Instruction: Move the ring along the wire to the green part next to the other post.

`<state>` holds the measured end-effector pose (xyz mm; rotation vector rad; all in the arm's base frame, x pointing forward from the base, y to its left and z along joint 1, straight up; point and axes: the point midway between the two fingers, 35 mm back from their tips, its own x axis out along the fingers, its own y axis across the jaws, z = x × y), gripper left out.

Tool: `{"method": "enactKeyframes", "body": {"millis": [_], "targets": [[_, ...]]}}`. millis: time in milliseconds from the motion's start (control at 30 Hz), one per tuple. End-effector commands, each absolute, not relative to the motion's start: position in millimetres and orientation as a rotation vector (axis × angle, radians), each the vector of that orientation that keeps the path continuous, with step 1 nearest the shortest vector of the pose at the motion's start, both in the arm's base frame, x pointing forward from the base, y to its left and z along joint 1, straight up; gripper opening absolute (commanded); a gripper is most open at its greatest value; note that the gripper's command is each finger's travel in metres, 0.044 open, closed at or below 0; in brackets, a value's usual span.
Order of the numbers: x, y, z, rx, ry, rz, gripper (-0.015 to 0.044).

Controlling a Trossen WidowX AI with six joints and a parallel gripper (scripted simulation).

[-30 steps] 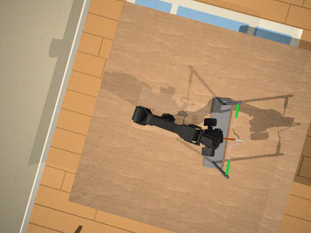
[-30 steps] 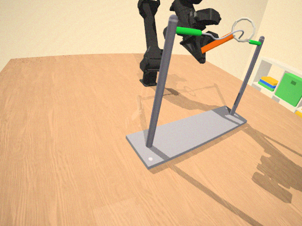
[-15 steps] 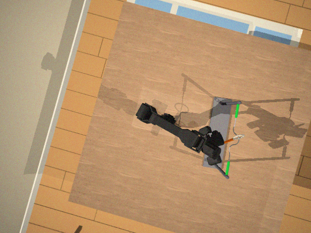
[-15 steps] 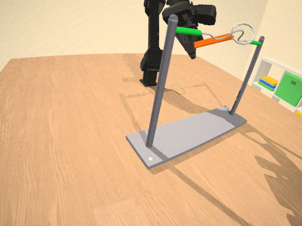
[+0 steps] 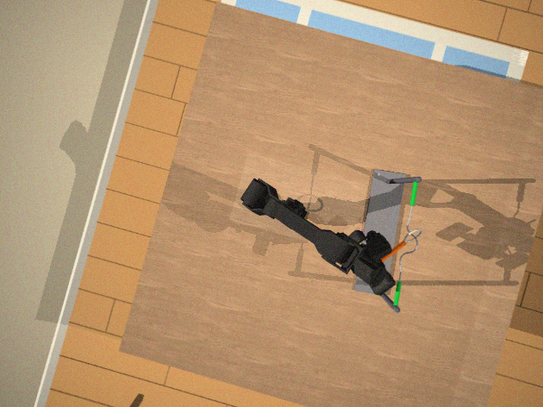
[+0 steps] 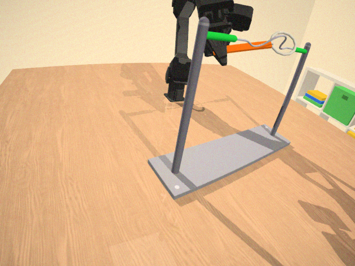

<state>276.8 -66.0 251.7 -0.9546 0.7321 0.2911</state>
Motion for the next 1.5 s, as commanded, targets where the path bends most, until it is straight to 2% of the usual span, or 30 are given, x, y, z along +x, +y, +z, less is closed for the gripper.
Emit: {"method": "enactKeyframes", "body": {"millis": [0, 367, 867, 1467], "targets": [[275.0, -64.7, 249.2, -0.967, 0.725, 0.304, -0.015], [264.6, -48.9, 226.6, -0.797, 0.707, 0.303, -0.015], [259.1, 3.8, 181.3, -0.365, 0.548, 0.262, -0.015], [264.2, 58.8, 165.3, -0.044, 0.44, 0.151, -0.015]]}}
